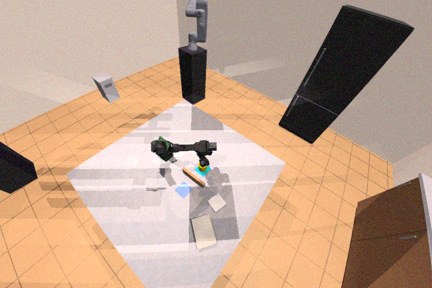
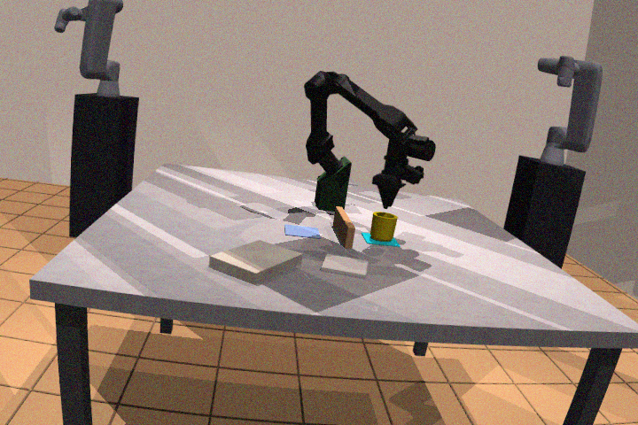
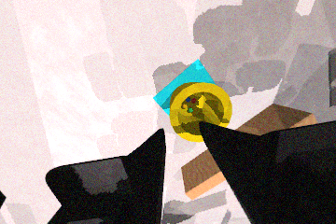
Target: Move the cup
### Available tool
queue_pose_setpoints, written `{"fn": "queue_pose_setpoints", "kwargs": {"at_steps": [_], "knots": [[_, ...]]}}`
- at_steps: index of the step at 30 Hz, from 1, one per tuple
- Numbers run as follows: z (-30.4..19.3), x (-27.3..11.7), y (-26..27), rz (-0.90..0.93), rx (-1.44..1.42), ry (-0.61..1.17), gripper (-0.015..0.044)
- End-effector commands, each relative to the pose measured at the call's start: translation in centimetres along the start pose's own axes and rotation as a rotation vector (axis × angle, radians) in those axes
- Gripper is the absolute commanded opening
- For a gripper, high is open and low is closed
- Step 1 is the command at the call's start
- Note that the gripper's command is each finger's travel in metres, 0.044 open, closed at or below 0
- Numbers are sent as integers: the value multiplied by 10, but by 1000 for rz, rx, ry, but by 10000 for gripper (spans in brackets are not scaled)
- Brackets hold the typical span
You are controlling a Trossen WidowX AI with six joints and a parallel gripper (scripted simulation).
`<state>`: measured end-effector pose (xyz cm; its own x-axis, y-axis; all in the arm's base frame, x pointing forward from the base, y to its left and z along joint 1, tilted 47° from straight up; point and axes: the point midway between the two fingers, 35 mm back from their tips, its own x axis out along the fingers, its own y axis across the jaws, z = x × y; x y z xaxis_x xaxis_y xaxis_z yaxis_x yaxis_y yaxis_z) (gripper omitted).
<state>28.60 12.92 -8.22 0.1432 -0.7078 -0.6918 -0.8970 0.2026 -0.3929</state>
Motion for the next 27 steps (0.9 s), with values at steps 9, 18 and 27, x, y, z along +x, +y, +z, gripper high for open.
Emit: {"fn": "queue_pose_setpoints", "kwargs": {"at_steps": [9, 18, 27], "knots": [[1, -7, 0, 0, -1, 0, 440], [0, -50, -1, 2, 2, -5, 440], [-1, -64, -2, 2, 3, -6, 440]]}}
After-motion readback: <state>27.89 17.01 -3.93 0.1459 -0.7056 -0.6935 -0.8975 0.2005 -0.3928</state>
